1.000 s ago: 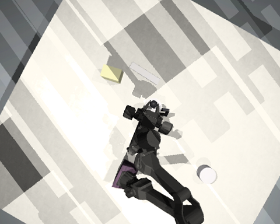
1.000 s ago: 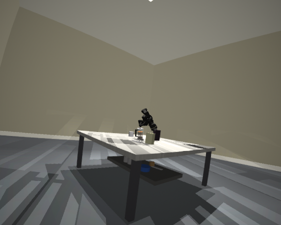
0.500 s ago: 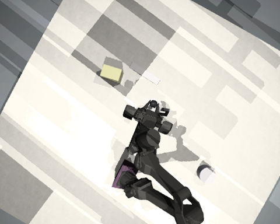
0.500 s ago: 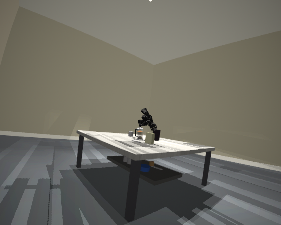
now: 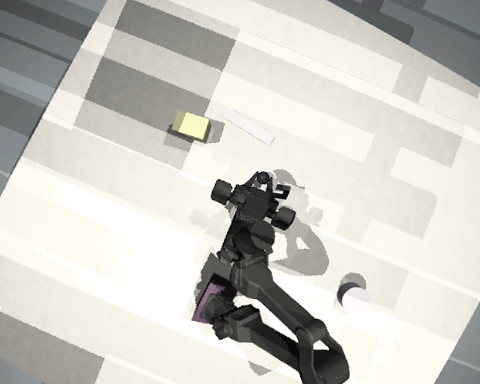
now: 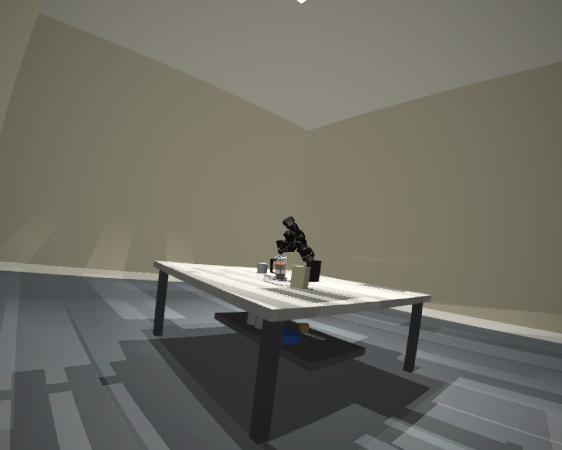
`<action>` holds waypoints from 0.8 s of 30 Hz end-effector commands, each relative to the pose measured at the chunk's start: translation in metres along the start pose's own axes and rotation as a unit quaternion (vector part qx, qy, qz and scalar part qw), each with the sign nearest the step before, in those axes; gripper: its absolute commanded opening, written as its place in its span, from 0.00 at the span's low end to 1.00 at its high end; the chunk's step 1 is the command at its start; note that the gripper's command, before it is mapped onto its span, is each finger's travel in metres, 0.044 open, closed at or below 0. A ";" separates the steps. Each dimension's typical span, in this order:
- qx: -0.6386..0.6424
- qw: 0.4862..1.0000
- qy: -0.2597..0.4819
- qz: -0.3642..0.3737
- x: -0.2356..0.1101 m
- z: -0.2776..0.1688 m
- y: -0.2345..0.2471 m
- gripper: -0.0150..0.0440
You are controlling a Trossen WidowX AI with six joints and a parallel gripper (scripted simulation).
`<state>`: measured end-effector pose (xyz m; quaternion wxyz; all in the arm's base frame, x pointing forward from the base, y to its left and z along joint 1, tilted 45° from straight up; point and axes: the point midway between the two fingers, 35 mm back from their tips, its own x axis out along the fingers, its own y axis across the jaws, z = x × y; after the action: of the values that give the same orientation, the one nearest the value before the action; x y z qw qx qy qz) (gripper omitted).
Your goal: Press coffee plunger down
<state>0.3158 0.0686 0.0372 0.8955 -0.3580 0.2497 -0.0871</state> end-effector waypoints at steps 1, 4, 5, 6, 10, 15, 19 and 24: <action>0.000 1.000 0.000 0.000 0.000 0.000 0.000 0.45; 0.000 1.000 0.000 0.000 0.000 0.000 0.000 0.45; 0.000 1.000 0.000 0.000 0.000 0.000 0.000 0.45; 0.000 1.000 0.000 0.000 0.000 0.000 0.000 0.45; 0.000 1.000 0.000 0.000 0.000 0.000 0.000 0.54; 0.000 1.000 0.000 0.000 0.000 0.000 0.000 0.77; 0.000 1.000 0.000 0.000 0.000 0.000 0.000 0.94; 0.002 1.000 -0.003 0.001 0.000 0.003 0.000 1.00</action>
<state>0.3158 0.0683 0.0376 0.8949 -0.3595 0.2493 -0.0885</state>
